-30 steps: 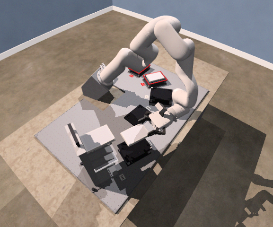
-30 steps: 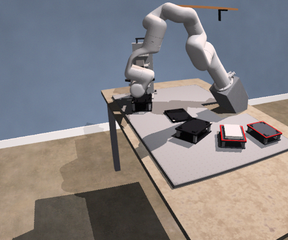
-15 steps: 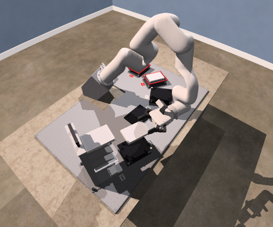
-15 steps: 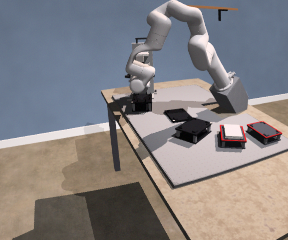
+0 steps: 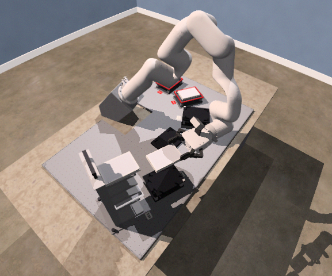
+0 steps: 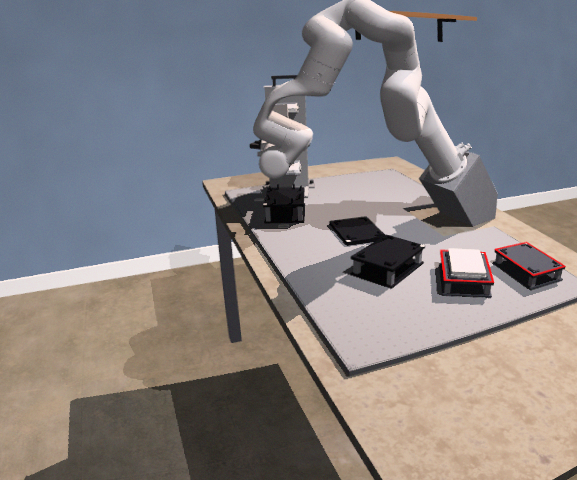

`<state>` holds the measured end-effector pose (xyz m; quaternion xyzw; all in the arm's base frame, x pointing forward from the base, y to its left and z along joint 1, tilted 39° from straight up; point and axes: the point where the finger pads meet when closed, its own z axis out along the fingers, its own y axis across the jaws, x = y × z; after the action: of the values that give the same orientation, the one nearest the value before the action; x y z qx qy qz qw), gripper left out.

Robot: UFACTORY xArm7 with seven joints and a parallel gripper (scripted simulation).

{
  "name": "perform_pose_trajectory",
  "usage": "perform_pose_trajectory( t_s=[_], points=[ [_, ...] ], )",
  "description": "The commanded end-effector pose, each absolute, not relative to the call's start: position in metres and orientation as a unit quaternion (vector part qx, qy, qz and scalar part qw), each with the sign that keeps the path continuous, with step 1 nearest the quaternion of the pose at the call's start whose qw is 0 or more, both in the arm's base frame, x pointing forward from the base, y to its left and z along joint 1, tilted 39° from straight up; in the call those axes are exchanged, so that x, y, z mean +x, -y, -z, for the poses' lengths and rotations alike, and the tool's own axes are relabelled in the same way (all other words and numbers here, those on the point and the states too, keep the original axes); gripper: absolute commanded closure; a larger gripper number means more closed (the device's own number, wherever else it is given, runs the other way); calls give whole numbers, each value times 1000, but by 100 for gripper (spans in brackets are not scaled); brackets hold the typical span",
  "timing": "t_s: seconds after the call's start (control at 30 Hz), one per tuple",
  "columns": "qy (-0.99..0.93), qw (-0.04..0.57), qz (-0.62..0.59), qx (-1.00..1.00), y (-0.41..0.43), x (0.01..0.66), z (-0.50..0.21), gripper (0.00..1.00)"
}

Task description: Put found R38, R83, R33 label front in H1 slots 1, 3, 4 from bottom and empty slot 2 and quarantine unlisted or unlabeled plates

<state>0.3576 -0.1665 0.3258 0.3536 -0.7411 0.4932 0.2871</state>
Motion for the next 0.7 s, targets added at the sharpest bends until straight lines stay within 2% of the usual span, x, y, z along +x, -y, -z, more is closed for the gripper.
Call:
perform_pose_trajectory(
  t_s=[0.0,0.67],
  points=[
    [742,286,-494,352,168,354,-332,100],
    [742,286,-494,352,176,353,-330,100]
  ],
)
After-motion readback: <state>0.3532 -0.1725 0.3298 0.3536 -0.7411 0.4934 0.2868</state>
